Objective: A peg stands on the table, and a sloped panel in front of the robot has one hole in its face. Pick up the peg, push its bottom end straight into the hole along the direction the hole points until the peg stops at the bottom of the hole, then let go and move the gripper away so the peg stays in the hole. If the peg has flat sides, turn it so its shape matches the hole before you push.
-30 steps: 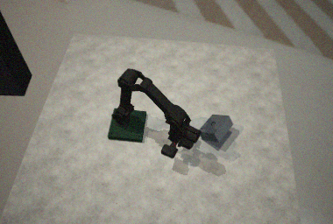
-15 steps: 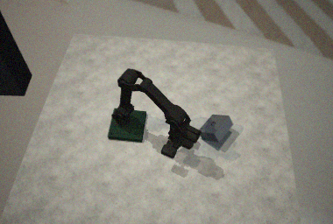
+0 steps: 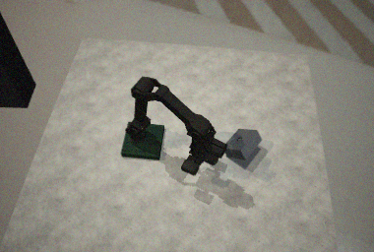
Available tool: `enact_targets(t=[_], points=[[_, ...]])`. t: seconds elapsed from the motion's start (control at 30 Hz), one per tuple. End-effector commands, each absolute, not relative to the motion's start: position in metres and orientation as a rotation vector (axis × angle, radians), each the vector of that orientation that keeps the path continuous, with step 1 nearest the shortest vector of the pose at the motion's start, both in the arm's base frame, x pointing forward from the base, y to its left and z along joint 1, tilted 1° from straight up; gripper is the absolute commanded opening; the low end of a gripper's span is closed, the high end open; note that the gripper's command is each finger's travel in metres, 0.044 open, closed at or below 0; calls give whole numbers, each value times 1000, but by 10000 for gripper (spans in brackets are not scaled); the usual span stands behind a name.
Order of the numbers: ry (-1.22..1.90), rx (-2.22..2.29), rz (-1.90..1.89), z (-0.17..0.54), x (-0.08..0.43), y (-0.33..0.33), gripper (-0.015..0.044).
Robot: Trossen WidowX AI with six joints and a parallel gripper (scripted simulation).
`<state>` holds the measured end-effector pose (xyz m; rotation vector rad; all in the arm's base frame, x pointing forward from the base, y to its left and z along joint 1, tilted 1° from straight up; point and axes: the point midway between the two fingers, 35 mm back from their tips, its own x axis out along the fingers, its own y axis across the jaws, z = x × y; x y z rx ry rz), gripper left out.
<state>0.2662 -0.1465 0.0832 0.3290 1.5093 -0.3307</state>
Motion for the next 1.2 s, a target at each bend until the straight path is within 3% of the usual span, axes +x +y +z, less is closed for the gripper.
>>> enact_targets(t=[0.0, 0.33, 1.17], points=[[1497, 324, -327, 104, 267, -147, 0], [1500, 326, -324, 136, 264, -147, 0], [1478, 147, -272, 139, 281, -133, 0]])
